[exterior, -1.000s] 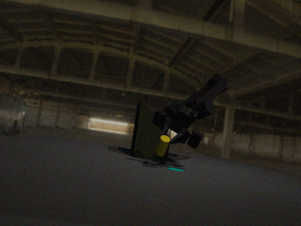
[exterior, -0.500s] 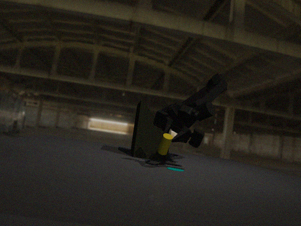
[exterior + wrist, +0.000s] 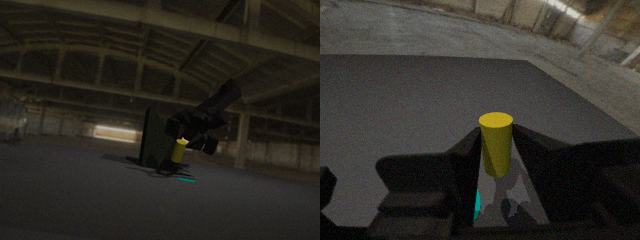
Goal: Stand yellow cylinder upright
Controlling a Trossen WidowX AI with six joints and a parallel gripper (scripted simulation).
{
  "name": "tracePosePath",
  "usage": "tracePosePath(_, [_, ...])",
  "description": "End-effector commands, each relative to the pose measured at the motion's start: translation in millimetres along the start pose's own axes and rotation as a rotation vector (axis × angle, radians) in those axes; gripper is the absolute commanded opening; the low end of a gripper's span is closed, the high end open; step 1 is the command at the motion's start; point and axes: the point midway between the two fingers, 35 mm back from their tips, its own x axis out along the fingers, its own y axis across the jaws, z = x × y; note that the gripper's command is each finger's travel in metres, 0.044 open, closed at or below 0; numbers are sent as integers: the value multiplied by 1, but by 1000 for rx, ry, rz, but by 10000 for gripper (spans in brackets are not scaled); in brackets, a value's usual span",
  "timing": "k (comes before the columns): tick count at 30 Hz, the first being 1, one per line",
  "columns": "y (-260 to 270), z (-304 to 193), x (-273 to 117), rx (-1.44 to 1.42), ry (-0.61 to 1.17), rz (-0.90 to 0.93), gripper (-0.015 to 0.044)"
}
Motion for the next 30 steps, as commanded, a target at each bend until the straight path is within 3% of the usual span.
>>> tracePosePath(1, [0, 0, -5, 17, -26, 6, 105])
tracePosePath(30, [2, 9, -33, 138, -203, 71, 105])
